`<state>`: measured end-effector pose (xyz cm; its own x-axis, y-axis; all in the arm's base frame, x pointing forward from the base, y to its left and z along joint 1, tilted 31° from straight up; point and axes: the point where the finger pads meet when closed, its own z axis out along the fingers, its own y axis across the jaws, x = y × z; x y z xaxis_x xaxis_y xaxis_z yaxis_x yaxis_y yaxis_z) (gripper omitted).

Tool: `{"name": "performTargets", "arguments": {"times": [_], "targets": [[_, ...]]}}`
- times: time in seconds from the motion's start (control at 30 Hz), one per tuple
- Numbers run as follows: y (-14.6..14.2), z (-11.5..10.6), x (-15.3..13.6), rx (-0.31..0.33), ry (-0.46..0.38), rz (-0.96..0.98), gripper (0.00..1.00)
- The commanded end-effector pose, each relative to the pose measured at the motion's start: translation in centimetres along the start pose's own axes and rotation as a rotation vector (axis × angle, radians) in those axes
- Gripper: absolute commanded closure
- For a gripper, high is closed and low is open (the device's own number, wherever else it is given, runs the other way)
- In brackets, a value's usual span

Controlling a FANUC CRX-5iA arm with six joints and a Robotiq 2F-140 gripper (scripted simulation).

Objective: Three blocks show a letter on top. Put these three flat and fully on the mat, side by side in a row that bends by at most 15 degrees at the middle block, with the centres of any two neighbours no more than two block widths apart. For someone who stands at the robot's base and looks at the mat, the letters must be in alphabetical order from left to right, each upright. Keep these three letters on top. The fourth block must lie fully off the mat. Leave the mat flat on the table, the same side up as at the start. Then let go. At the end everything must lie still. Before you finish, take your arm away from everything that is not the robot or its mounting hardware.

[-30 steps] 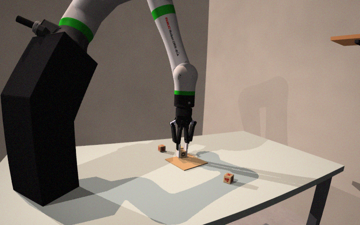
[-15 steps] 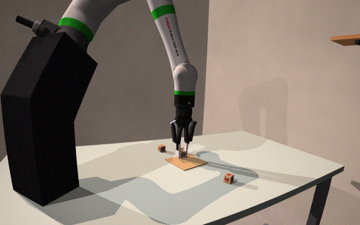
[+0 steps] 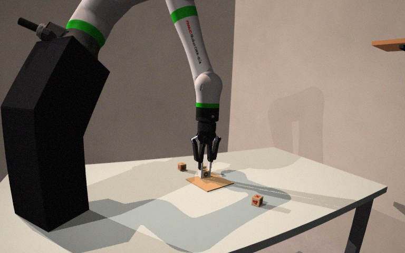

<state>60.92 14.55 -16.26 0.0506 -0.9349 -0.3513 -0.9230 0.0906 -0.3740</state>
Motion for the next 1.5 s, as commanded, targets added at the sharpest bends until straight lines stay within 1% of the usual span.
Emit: {"name": "performTargets", "arguments": {"times": [0.0,1.27,1.3,1.47], "targets": [[-0.01,0.03,0.01,0.0,0.0,0.0,0.84],[-0.01,0.03,0.01,0.0,0.0,0.0,0.84],[-0.01,0.03,0.01,0.0,0.0,0.0,0.82],[-0.01,0.03,0.01,0.0,0.0,0.0,0.79]]}}
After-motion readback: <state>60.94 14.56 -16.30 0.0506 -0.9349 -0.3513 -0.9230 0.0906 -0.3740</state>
